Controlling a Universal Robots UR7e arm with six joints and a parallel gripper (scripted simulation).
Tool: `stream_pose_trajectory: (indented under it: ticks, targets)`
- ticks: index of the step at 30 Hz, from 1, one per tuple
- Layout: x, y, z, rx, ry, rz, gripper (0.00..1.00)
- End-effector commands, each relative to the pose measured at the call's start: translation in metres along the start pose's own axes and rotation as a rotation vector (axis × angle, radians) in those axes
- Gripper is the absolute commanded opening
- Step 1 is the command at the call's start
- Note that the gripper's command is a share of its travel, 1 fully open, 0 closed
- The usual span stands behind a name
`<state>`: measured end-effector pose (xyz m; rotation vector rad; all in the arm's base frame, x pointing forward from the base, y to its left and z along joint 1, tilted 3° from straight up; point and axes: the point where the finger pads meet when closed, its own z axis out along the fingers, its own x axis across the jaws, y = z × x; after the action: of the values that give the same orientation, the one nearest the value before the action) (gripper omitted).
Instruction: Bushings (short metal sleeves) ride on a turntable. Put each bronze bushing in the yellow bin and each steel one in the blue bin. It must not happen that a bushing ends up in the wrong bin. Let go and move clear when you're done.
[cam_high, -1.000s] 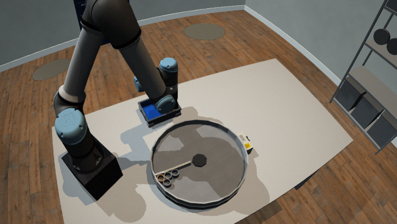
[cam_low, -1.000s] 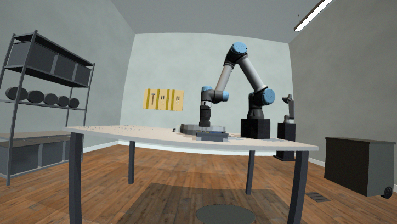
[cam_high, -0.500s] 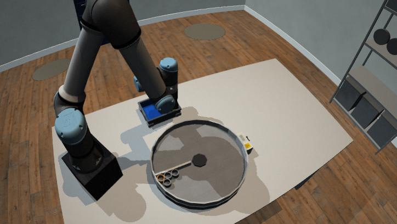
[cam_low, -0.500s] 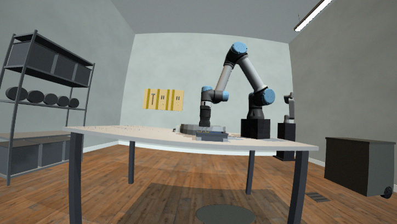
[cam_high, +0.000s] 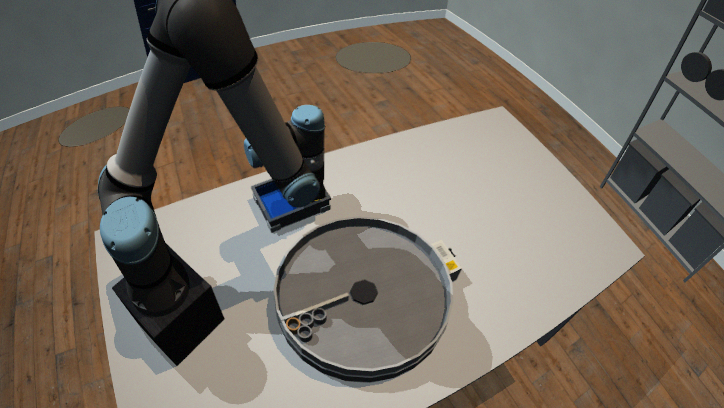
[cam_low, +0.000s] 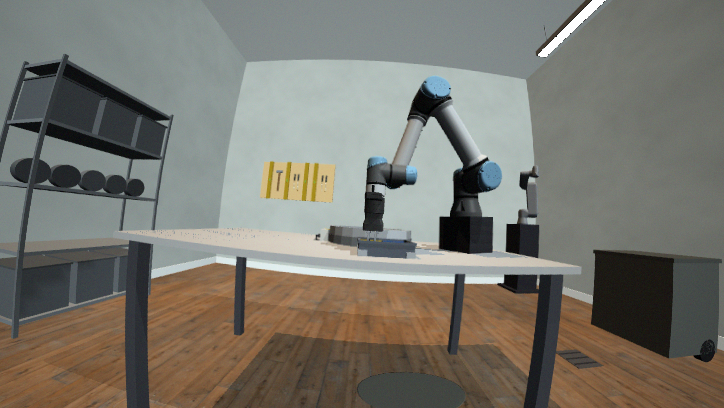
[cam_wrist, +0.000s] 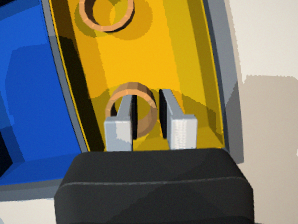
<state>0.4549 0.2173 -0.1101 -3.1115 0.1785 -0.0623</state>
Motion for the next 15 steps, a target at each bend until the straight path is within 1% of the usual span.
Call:
stream_pose_trajectory:
  ticks: [1,12,15]
  targets:
    - [0.0005,-0.0002,-0.0005,0.0,0.001,0.0,0.42]
    - [0.0005,-0.0002,-0.0005,0.0,0.001,0.0,0.42]
    - [0.0009,0.0003,-0.0033,0.0,0.001,0.0,0.42]
